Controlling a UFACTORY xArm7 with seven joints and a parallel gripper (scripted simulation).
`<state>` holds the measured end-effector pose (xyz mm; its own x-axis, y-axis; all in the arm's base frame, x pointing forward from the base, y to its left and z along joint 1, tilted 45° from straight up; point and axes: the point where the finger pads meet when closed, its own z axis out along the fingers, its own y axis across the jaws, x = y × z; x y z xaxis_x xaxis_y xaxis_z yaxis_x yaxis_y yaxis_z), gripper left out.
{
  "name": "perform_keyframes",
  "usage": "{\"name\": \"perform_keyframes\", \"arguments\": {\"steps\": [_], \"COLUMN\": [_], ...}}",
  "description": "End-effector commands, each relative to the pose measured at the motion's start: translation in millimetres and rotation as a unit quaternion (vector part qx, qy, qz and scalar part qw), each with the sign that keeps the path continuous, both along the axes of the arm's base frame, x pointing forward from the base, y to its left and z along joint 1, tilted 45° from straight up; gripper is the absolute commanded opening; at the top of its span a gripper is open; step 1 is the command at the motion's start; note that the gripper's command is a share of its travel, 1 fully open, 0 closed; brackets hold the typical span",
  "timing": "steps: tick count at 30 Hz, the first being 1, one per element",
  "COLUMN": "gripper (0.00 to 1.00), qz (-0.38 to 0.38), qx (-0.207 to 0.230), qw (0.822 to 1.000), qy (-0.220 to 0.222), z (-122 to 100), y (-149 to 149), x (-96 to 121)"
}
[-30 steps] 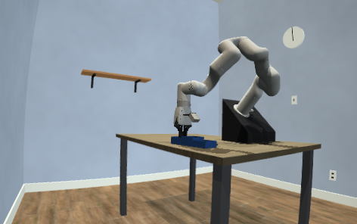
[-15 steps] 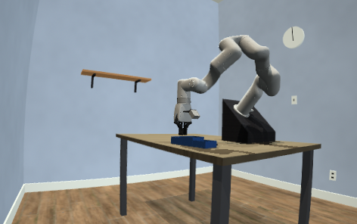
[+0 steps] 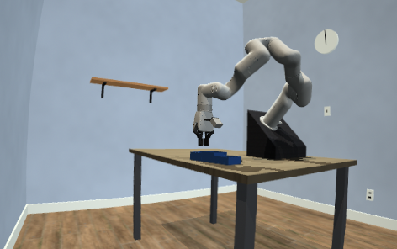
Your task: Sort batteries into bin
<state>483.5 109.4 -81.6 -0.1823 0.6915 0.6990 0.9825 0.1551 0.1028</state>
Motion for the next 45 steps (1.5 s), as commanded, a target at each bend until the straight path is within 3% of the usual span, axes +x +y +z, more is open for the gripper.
{"name": "perform_keyframes", "arguments": {"steps": [1,35,45], "gripper": [1.00,1.00,1.00], "qz": [-0.002,-0.002,-0.002], "qx": [-0.002,-0.002,-0.002], "qw": [1.000,1.000,1.000], "qy": [-0.002,-0.002,-0.002], "z": [9,94,94], "y": [-11,-95,-95], "x": [3,6,6]}}
